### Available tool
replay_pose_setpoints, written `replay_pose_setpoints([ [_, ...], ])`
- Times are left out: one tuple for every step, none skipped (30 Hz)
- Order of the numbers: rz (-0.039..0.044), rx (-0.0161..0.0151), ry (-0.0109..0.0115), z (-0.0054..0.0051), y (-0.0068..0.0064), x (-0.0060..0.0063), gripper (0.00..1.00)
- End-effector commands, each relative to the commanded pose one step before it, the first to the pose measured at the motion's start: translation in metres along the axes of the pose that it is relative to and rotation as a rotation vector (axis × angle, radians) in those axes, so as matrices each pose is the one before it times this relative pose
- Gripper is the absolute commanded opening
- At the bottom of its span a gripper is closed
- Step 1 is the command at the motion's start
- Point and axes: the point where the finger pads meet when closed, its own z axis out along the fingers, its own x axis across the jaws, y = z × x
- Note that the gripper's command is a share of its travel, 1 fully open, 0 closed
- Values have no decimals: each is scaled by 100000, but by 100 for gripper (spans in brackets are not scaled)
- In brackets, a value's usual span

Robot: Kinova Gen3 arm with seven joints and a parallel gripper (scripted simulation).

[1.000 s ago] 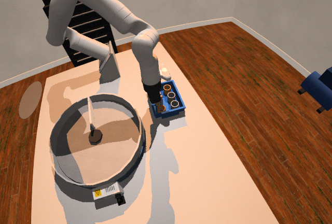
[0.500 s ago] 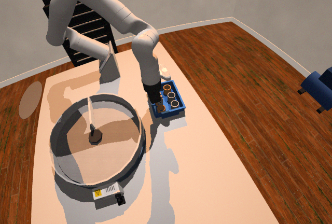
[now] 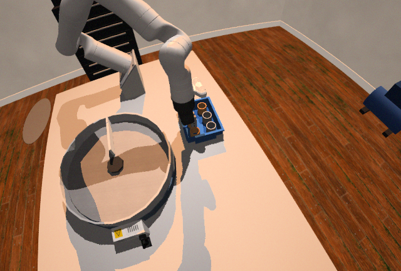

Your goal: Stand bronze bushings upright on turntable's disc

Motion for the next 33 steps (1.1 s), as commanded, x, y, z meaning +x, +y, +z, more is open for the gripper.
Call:
replay_pose_setpoints([
  [-3, 163, 172, -148, -60, 57, 0],
  [0, 0, 0, -43, 0, 0, 0],
  [0, 0, 0, -68, 0, 0, 0],
  [0, 0, 0, -97, 0, 0, 0],
  [0, 0, 0, -128, 0, 0, 0],
  [0, 0, 0, -162, 0, 0, 0],
  [0, 0, 0, -196, 0, 0, 0],
  [0, 0, 0, -232, 0, -1, 0],
  [0, 0, 0, -265, 0, 1, 0],
  [0, 0, 0, -299, 0, 0, 0],
  [0, 0, 0, 0, 0, 0, 0],
  [0, 0, 0, 0, 0, 0, 0],
  [0, 0, 0, -331, 0, 0, 0],
  [0, 0, 0, -361, 0, 0, 0],
  [0, 0, 0, -388, 0, 0, 0],
  [0, 0, 0, -413, 0, 0, 0],
  [0, 0, 0, -434, 0, 0, 0],
  [0, 0, 0, -452, 0, 0, 0],
  [0, 0, 0, -467, 0, 0, 0],
  [0, 0, 0, -478, 0, 0, 0],
  [0, 0, 0, -485, 0, 0, 0],
  [0, 0, 0, -488, 0, 0, 0],
  [0, 0, 0, -488, 0, 0, 0],
  [0, 0, 0, -484, 0, 0, 0],
  [0, 0, 0, -477, 0, 0, 0],
  [0, 0, 0, -466, 0, 0, 0],
  [0, 0, 0, -453, 0, 0, 0],
  [0, 0, 0, 0, 0, 0, 0],
  [0, 0, 0, 0, 0, 0, 0],
  [0, 0, 0, -436, 0, 0, 0],
  [0, 0, 0, -416, 0, 0, 0],
  [0, 0, 0, -394, 0, 0, 0],
  [0, 0, 0, -370, 0, 0, 0],
])
